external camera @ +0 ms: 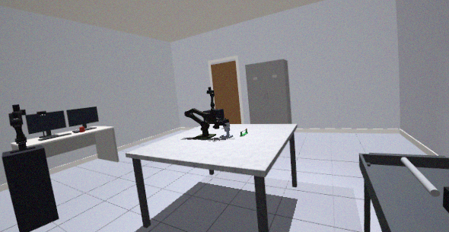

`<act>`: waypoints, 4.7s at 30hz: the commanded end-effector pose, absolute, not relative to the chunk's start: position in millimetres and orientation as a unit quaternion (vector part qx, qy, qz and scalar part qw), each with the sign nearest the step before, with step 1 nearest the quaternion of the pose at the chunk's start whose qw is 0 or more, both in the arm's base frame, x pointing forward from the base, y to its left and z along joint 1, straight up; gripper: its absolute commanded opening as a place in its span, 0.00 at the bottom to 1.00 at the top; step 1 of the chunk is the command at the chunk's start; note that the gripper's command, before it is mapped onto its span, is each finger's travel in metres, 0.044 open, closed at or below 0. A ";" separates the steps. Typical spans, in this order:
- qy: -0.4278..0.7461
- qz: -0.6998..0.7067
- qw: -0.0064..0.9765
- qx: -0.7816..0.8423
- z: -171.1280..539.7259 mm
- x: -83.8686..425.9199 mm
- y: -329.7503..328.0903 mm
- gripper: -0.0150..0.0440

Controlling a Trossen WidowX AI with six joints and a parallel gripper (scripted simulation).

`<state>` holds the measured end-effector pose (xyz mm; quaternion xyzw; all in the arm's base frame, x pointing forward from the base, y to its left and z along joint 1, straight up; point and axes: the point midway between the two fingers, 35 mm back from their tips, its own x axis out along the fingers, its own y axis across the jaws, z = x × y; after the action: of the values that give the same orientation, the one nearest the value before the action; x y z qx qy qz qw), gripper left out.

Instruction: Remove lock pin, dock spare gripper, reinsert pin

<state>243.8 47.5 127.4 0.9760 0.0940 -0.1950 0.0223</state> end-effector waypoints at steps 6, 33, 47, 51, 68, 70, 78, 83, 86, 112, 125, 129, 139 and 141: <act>0.094 -0.195 0.022 0.976 127.9 243.8 47.5 0.34; 0.094 -0.200 0.023 0.975 141.4 240.7 47.1 1.00; 0.095 -0.218 0.025 0.971 159.3 235.6 46.6 1.00; 0.095 -0.222 0.025 0.970 164.9 234.2 46.4 1.00; 0.096 -0.234 0.027 0.967 191.6 228.2 45.8 1.00; 0.096 -0.234 0.027 0.967 195.0 227.5 45.7 1.00; 0.096 -0.236 0.027 0.966 209.1 224.3 45.3 1.00; 0.097 -0.236 0.027 0.966 218.0 224.1 45.3 1.00; 0.097 -0.236 0.027 0.967 224.5 223.5 45.2 1.00; 0.227 -0.215 0.089 0.946 248.5 190.7 109.1 0.56; 0.326 -0.179 0.302 0.878 259.1 174.7 147.7 0.56; 0.352 -0.159 0.485 0.785 265.5 191.1 154.2 0.56; 0.439 -0.081 0.800 0.401 268.0 237.5 172.7 0.56; 0.457 -0.057 0.832 0.309 265.8 247.9 176.2 0.56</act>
<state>210.9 163.3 269.1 0.6007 0.3999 -0.1187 0.6821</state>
